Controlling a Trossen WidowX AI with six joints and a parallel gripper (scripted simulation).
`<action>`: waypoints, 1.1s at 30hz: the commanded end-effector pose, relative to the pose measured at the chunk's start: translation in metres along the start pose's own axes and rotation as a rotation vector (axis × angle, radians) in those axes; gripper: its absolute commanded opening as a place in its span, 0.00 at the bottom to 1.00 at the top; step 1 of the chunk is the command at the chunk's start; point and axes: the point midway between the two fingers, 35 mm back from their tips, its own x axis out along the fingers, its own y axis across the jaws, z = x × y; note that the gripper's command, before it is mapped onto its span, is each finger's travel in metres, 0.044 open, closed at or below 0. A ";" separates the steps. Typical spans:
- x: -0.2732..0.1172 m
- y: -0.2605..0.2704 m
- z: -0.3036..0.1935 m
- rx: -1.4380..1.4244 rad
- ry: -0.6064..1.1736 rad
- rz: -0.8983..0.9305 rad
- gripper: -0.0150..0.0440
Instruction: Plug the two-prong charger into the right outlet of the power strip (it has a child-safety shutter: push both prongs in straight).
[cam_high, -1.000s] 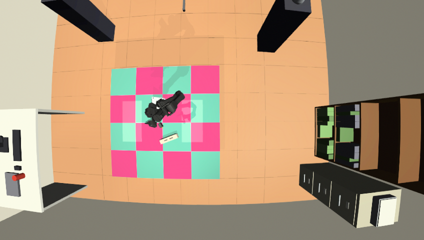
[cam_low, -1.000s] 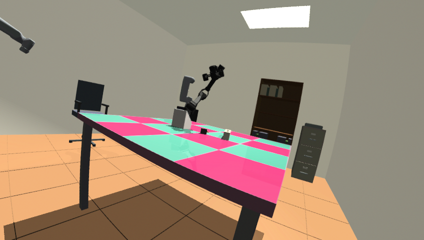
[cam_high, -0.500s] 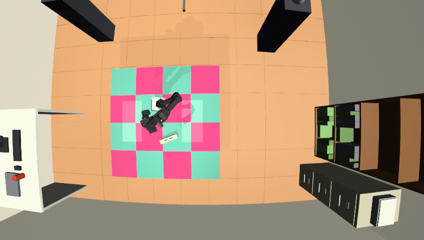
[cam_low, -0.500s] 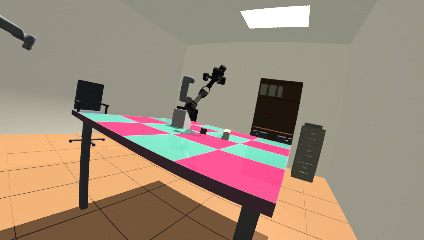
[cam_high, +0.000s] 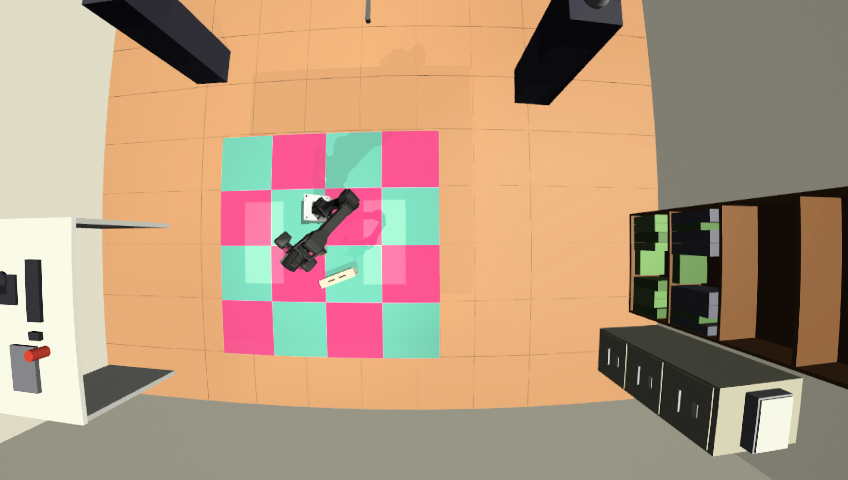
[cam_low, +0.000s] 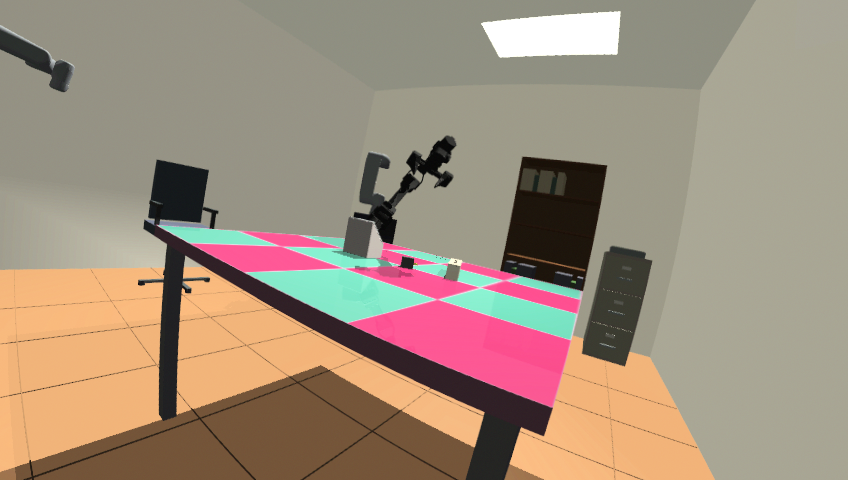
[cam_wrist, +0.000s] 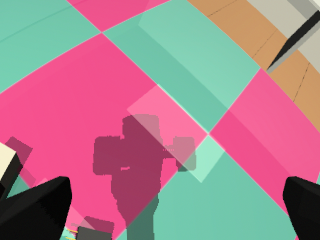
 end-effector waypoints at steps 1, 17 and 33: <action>0.025 0.009 -0.007 -0.128 0.073 0.044 1.00; 0.094 0.038 -0.038 -0.548 0.246 0.224 1.00; 0.144 0.065 -0.096 -0.938 0.364 0.473 1.00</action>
